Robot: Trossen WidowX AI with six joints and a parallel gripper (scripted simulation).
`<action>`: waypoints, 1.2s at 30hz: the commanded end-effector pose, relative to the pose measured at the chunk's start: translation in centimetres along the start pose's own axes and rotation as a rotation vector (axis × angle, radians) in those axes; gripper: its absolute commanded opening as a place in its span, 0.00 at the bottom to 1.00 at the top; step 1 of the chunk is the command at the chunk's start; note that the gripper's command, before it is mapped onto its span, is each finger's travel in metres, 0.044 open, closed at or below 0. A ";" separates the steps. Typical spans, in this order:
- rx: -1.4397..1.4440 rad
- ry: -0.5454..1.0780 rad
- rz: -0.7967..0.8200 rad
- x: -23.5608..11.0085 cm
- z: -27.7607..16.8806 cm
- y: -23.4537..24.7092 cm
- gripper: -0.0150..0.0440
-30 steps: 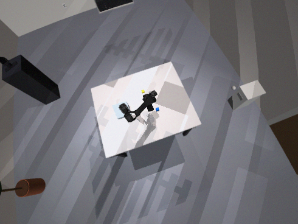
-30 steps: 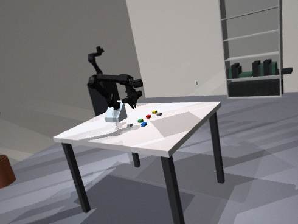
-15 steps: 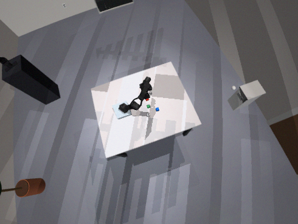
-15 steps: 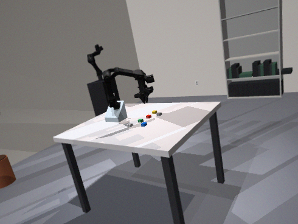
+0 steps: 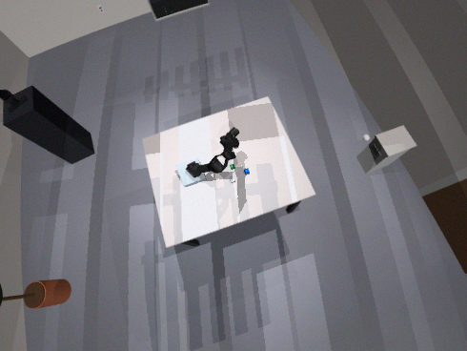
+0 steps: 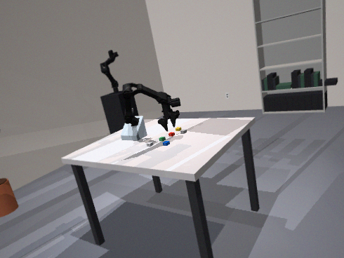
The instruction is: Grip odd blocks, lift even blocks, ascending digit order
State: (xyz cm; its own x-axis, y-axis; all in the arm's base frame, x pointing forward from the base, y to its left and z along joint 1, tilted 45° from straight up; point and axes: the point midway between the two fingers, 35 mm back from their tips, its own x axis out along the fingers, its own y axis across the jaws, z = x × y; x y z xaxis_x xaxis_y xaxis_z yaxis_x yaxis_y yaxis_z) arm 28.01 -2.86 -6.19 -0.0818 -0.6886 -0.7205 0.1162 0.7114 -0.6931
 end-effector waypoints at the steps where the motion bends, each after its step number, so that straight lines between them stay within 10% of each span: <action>1: -0.006 0.003 -0.005 0.7 -0.1 -0.1 0.93; 20: -0.006 0.003 -0.007 3.5 -0.2 -0.2 0.93; 31: -0.006 0.003 -0.007 3.5 -0.2 -0.2 0.46; 36: -0.006 0.003 -0.007 3.5 -0.2 -0.2 0.46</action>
State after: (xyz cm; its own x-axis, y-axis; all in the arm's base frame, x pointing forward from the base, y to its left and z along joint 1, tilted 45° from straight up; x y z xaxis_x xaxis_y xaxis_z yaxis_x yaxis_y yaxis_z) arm 27.50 -5.32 -8.62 -0.0880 -0.6905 -0.7180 0.1138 0.7091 -0.6959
